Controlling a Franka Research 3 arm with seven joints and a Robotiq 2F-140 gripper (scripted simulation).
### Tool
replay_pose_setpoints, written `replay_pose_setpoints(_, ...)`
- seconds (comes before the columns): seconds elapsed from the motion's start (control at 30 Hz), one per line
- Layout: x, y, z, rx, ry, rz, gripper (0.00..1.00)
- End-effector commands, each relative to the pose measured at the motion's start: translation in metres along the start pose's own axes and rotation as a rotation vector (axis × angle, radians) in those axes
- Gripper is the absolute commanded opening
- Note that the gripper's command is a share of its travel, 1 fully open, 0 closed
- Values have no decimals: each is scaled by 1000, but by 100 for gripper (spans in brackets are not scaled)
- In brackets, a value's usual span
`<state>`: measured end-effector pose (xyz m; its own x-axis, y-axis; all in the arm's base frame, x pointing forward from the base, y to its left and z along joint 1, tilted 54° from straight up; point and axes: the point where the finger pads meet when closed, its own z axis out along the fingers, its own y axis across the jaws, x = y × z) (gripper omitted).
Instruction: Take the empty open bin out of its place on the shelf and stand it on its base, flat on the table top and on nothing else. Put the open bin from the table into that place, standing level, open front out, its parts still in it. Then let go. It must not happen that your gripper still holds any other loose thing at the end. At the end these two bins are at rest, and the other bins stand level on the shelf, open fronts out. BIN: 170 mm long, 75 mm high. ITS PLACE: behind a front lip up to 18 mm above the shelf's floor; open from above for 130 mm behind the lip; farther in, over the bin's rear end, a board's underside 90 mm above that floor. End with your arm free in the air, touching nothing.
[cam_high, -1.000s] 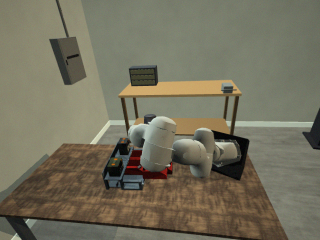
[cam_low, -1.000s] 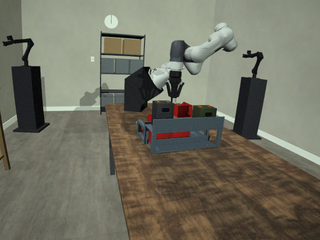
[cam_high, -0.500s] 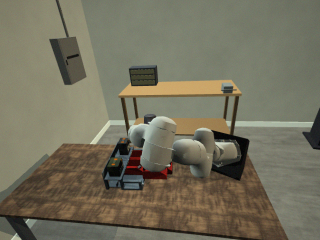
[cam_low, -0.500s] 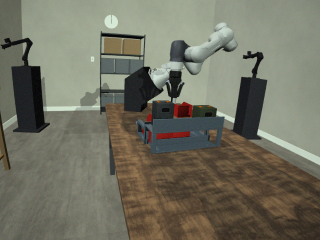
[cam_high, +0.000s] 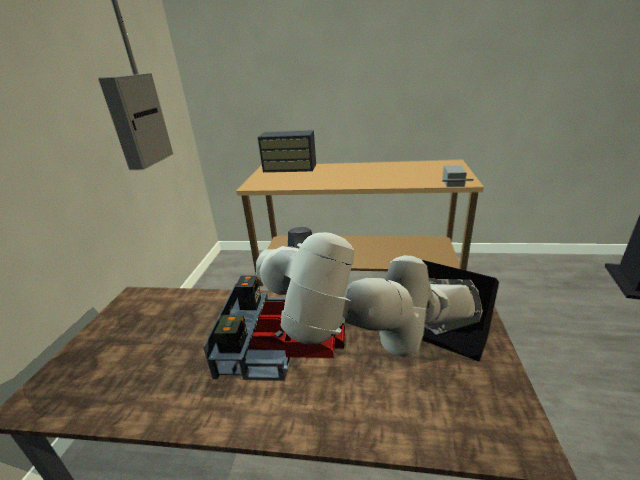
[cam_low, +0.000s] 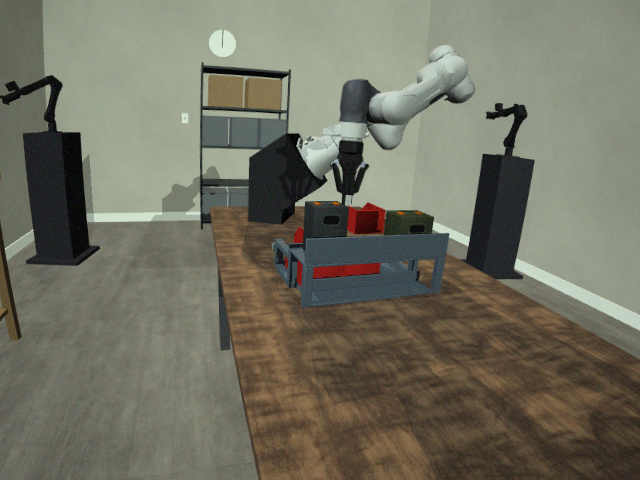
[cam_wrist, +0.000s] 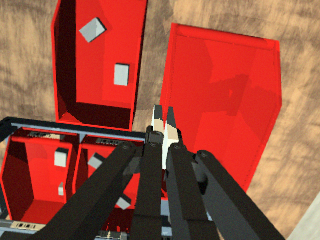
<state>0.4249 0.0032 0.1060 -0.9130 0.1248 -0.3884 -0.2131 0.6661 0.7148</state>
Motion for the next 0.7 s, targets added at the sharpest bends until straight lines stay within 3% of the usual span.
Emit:
replay_pose_setpoints(0.0,0,0,-2,0,-1,6,0)
replay_pose_setpoints(0.43,0,-3,-2,0,-1,5,0)
replay_pose_setpoints(0.67,3,-23,-2,0,-1,5,0)
